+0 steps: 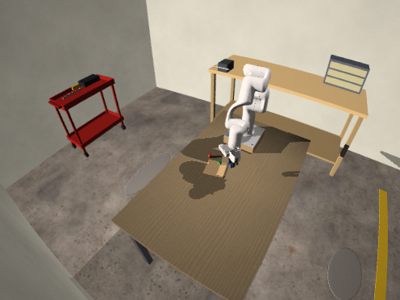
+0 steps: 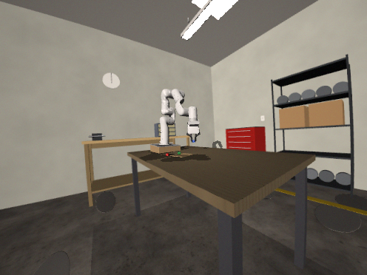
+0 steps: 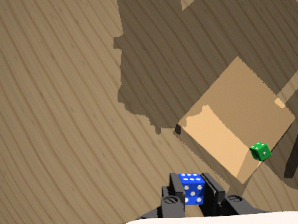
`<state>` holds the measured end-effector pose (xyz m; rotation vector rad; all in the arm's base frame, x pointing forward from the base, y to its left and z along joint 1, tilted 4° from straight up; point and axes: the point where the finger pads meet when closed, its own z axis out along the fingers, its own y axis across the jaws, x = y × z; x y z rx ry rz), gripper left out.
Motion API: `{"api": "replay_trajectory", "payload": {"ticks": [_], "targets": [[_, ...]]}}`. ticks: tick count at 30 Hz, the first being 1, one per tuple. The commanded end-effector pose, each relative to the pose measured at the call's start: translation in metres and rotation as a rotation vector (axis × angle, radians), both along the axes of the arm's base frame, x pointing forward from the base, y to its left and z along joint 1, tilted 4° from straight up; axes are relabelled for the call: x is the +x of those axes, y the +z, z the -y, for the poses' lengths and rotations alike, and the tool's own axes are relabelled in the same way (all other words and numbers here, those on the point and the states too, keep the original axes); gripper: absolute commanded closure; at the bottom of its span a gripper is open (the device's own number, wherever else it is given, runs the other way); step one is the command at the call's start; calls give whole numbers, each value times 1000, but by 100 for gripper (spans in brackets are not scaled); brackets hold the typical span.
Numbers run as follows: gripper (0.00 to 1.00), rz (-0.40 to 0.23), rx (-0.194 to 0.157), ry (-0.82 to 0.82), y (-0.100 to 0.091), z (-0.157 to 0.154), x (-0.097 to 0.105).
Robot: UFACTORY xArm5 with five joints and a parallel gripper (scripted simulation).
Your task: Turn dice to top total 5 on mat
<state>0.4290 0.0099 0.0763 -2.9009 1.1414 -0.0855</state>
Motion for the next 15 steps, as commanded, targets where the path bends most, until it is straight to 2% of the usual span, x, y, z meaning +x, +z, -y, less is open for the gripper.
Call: {"api": "replay_trajectory", "payload": {"ticks": [1,9,15], "targets": [[85,3,0,0,2,0,1],[85,3,1,-17,2,0,1],[85,3,9,-146,2,-2,3]]}}
